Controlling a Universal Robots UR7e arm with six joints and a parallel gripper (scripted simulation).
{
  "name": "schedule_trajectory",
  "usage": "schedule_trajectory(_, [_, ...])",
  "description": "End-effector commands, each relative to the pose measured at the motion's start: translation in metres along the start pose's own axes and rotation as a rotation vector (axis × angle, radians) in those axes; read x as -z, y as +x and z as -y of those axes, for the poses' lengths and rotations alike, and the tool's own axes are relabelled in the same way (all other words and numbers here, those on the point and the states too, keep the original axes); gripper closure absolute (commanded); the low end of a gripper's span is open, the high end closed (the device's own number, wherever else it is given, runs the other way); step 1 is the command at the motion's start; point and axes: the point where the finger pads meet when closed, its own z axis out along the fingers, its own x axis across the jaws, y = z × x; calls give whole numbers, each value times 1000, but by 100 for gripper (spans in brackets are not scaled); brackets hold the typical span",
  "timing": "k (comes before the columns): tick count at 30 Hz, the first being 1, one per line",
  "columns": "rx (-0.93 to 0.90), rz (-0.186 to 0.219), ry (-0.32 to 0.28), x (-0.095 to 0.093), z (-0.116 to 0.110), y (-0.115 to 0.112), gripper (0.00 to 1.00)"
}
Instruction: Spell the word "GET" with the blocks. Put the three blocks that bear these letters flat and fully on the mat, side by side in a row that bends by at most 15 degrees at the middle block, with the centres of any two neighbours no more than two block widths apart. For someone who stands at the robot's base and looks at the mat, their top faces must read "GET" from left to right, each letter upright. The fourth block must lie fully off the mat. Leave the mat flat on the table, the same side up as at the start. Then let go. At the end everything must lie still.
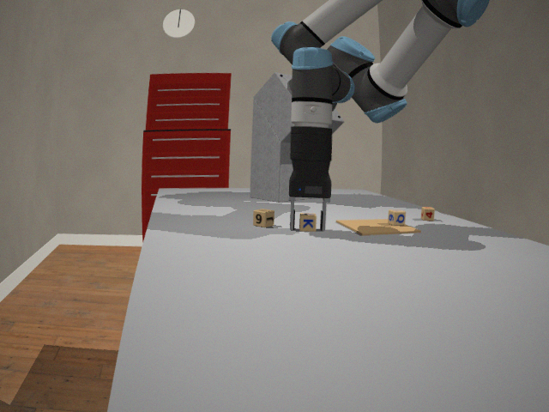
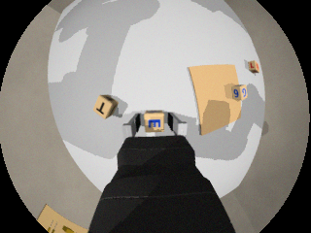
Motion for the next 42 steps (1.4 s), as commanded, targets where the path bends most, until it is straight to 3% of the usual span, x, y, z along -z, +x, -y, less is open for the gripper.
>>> schedule_trajectory(1, [1,0,1,-1,0,0,0])
schedule_trajectory(13, [1,0,1,-1,0,0,0])
schedule_trajectory(14, [1,0,1,-1,0,0,13])
schedule_trajectory(30, [1,0,1,-1,0,0,13])
schedule_trajectory(31, [1,0,1,-1,0,0,43])
schedule_trajectory(42, [1,0,1,-1,0,0,43])
